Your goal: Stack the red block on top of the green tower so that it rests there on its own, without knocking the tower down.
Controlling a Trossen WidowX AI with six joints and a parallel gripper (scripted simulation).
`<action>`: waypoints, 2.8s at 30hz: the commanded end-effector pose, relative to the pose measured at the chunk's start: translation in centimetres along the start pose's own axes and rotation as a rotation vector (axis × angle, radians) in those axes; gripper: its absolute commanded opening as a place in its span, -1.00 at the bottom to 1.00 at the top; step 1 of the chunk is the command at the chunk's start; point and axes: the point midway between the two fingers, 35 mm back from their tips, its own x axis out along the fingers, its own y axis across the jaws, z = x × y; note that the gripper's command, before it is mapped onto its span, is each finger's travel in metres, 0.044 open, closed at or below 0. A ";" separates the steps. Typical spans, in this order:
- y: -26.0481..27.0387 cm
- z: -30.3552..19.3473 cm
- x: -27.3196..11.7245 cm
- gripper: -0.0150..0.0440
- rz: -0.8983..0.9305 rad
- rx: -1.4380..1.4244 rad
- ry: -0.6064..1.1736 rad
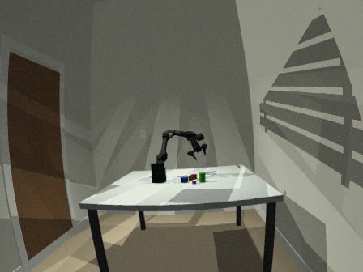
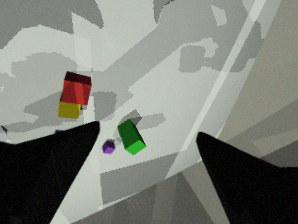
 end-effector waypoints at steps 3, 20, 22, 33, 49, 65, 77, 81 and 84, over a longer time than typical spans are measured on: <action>5.7 -1.9 3.5 1.00 0.327 0.159 -0.124; 8.5 -2.5 6.4 1.00 0.462 0.259 -0.193; 9.1 -2.1 7.7 1.00 0.462 0.259 -0.194; 10.2 -1.3 9.7 1.00 0.463 0.260 -0.196; 11.2 -0.7 12.0 1.00 0.463 0.260 -0.196; 12.1 -0.2 13.7 1.00 0.464 0.260 -0.199; 12.1 -0.2 13.6 0.91 0.464 0.260 -0.198; 12.1 -0.2 13.6 0.56 0.464 0.260 -0.198; 12.1 -0.2 13.6 0.29 0.464 0.260 -0.198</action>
